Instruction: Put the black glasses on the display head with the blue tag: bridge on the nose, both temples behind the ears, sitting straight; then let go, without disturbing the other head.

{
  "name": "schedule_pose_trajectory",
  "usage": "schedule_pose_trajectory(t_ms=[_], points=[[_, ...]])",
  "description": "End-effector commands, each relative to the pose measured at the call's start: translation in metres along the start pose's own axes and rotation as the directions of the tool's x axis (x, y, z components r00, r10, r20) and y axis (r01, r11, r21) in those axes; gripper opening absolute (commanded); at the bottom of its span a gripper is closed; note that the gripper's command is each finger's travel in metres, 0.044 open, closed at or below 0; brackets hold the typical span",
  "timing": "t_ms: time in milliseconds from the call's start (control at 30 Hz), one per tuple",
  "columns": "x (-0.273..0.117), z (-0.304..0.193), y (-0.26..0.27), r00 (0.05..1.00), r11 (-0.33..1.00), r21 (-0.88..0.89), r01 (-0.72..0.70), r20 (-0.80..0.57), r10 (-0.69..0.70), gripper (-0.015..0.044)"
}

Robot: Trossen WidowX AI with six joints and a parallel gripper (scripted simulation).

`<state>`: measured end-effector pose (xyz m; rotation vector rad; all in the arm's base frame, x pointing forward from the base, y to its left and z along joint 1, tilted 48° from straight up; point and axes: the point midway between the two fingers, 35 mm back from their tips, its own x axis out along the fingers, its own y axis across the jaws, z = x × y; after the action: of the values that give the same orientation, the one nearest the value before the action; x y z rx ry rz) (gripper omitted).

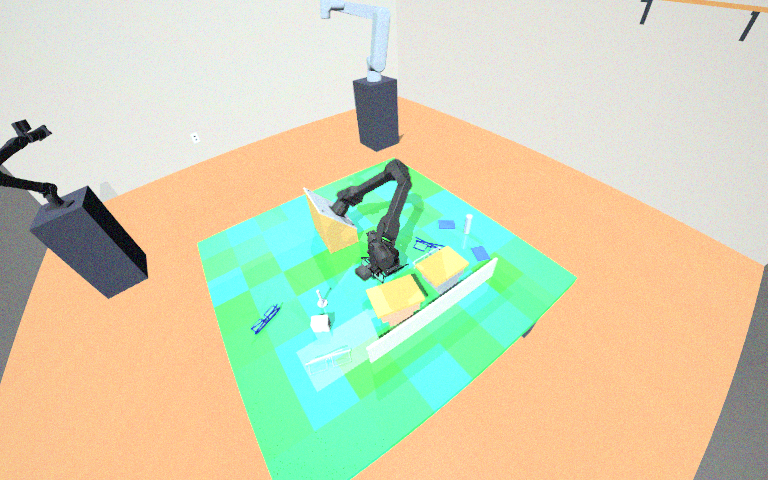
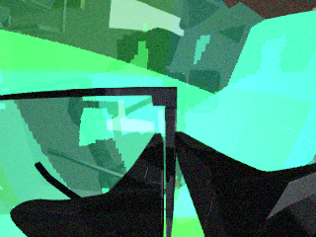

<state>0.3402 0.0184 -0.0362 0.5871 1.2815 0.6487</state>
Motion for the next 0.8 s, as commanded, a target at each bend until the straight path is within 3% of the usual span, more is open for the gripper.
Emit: schedule_pose_trajectory(t_ms=[0, 367, 767], points=[[0.000, 0.000, 0.000, 1.000, 1.000, 0.000, 0.000, 0.000, 0.000, 0.0014], [-0.006, 0.001, -0.001, 1.000, 1.000, 0.000, 0.001, 0.000, -0.001, 0.0000], [-0.082, 0.003, -0.005, 1.000, 1.000, 0.002, 0.005, 0.001, -0.005, 0.0000]])
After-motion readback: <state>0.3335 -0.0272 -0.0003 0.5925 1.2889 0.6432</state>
